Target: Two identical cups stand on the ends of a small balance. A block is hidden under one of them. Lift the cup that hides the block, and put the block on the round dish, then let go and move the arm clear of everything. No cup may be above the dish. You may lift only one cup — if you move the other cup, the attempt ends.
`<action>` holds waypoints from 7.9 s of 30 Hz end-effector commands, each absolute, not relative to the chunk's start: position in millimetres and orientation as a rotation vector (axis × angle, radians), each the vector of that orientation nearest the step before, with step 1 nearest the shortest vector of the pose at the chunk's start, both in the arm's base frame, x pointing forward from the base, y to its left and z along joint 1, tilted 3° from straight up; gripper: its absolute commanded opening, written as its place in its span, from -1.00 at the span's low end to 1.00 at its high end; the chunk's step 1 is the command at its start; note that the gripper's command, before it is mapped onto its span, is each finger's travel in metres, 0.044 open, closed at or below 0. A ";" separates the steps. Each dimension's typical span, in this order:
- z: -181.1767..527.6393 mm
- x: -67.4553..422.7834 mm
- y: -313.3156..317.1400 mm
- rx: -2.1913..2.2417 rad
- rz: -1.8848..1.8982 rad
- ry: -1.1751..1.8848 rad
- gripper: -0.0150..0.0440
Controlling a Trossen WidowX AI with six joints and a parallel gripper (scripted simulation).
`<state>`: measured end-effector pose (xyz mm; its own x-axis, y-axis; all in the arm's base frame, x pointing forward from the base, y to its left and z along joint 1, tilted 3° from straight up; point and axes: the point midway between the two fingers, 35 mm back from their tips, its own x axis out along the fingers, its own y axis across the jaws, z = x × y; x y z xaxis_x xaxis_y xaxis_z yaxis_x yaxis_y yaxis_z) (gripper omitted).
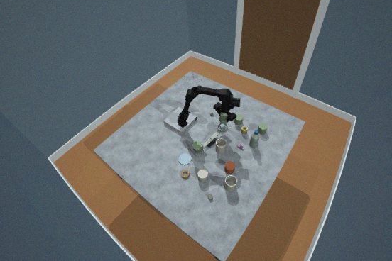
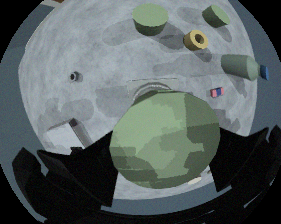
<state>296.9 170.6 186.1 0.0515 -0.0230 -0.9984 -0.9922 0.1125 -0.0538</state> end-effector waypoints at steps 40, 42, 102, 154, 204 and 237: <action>130.5 247.6 232.5 -1.155 1.081 1.228 -0.49; 120.7 236.5 240.9 -1.154 1.081 1.228 -0.49; 88.6 198.2 262.9 -1.146 1.084 1.227 1.00; 110.3 299.9 156.5 -0.884 0.811 1.352 0.39; 191.2 295.0 156.4 -0.884 0.812 1.352 -0.49; 138.0 330.1 -75.8 -0.903 0.762 1.357 -0.49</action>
